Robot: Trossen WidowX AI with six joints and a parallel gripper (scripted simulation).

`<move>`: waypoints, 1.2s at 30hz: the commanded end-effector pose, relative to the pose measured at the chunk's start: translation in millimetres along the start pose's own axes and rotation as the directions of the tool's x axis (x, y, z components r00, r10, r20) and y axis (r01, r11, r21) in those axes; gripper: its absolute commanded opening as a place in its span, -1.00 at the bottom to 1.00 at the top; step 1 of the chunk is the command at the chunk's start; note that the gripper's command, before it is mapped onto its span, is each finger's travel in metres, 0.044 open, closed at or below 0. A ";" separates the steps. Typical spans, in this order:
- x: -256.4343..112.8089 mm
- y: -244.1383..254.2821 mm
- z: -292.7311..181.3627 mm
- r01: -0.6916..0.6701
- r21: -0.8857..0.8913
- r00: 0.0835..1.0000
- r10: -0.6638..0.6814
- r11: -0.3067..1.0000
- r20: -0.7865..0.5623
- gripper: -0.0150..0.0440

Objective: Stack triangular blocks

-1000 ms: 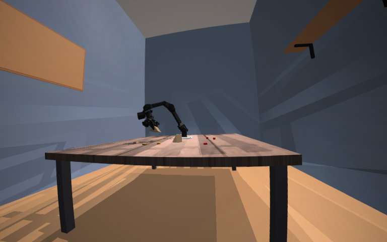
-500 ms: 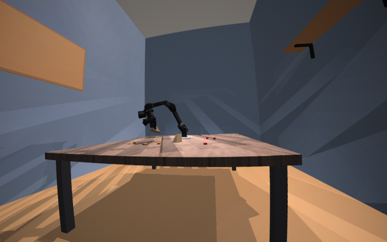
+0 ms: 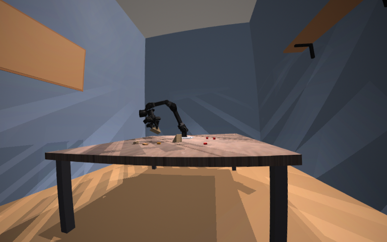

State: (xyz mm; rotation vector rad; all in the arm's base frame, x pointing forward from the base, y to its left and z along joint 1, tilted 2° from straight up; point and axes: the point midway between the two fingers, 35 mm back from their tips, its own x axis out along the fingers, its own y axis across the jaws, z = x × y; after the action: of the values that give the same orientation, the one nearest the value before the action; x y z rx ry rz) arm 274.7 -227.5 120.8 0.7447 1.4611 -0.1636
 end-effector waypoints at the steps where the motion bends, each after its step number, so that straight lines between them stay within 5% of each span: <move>1: -3.2 1.4 -0.4 0.029 -0.147 1.000 -0.027 0.989 0.016 -0.49; 17: -3.5 3.8 -0.7 0.107 -0.636 0.994 -0.103 0.764 0.043 -0.49; 36: -5.0 6.6 -0.6 0.126 -0.967 0.978 -0.190 0.221 0.084 -0.49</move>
State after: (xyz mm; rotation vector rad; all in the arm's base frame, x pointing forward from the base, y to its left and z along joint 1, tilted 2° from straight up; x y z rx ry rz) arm 277.0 -223.5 124.0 -0.3844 1.3610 0.5737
